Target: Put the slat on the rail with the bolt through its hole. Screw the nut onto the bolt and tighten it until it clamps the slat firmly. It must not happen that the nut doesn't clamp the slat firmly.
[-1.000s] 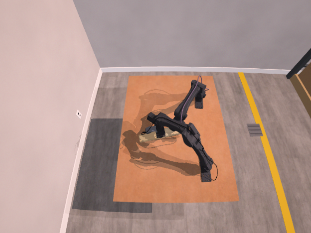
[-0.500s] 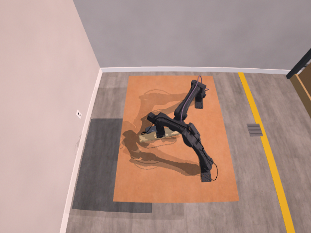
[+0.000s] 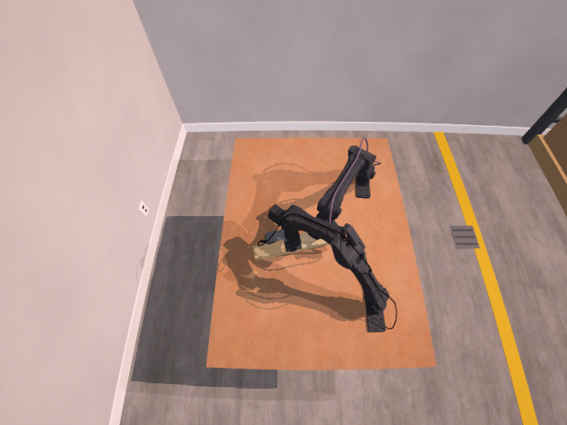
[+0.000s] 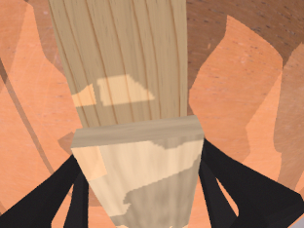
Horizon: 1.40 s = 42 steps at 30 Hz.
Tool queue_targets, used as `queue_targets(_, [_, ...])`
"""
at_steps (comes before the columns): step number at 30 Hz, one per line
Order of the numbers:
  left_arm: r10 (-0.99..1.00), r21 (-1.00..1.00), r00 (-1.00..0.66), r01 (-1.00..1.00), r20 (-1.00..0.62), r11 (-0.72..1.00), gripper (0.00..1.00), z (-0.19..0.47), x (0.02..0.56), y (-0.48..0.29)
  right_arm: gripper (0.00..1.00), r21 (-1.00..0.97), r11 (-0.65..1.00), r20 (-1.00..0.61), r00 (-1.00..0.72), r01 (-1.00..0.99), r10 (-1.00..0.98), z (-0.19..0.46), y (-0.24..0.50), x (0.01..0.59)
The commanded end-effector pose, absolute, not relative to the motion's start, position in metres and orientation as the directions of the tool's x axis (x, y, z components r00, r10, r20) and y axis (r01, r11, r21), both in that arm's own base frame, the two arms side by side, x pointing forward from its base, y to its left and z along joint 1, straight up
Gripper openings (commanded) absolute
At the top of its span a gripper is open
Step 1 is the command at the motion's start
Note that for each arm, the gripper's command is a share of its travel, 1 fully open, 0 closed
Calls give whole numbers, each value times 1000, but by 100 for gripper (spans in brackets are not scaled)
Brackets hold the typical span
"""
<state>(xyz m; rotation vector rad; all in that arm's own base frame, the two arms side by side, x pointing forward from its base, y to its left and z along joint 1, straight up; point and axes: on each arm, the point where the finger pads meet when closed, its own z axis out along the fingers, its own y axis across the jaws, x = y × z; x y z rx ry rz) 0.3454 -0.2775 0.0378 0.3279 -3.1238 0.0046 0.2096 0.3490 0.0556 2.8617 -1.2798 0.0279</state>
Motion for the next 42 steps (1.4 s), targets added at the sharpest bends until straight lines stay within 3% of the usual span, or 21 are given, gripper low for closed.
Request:
queue_targets(1, [-210,-11,-978,-210,-9,978,72,43,347,-278,11,-10,-667,13,667,-745,-745,60,350,210])
queue_targets(15, [-210,-11,-978,-210,-9,978,72,43,347,-278,11,-11,-589,11,589,-808,-808,60,350,210])
queue_targets(28, [-210,-11,-978,-210,-9,978,72,43,347,-278,11,-14,-112,2,112,-994,-994,60,350,210])
queue_targets(32, [-210,-11,-978,-210,-9,978,72,43,347,-278,11,-14,-33,0,33,-999,-999,60,350,210])
queue_targets(42, [-210,-11,-978,-210,-9,978,72,43,347,-278,11,-12,357,-7,-357,-934,-934,60,350,210])
